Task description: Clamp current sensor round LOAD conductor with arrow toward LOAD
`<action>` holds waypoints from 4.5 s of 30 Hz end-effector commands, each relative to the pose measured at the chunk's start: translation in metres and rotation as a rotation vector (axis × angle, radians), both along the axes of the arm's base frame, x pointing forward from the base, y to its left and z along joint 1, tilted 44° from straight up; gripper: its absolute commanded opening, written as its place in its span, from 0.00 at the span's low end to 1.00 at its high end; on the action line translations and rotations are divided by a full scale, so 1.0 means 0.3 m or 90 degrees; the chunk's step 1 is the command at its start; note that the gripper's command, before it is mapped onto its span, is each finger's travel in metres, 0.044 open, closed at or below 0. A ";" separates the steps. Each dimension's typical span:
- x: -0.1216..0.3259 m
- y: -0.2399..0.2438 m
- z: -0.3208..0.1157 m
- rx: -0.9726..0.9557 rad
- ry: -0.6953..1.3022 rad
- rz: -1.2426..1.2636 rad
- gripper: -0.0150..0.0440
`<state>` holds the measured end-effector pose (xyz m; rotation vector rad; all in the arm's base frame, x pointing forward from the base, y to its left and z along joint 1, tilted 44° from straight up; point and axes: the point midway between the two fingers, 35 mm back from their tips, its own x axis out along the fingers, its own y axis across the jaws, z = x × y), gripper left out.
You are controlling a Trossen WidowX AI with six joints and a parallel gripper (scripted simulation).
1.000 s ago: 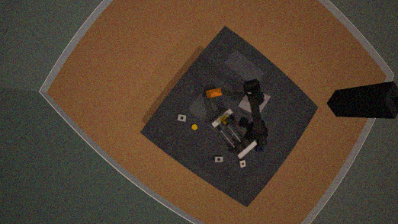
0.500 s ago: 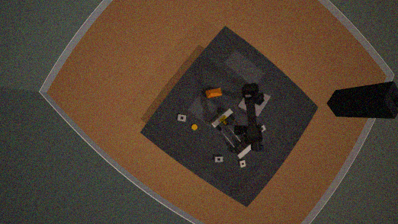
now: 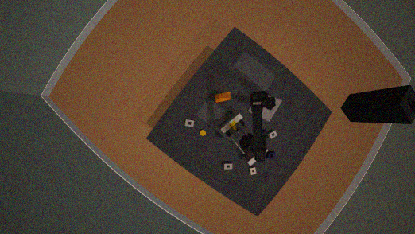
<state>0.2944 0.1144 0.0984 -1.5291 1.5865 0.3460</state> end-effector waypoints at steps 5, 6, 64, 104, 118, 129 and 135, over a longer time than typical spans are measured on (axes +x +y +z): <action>0.073 -0.026 0.011 -0.029 0.100 0.109 0.25; 0.080 -0.028 0.012 -0.032 0.110 0.120 0.25; 0.112 -0.144 -0.114 -0.033 0.117 0.128 0.25; 0.112 -0.144 -0.114 -0.033 0.117 0.128 0.74; 0.114 -0.150 -0.122 -0.033 0.118 0.128 1.00; 0.134 -0.228 -0.214 -0.033 0.124 0.122 1.00; 0.138 -0.247 -0.234 -0.033 0.124 0.122 1.00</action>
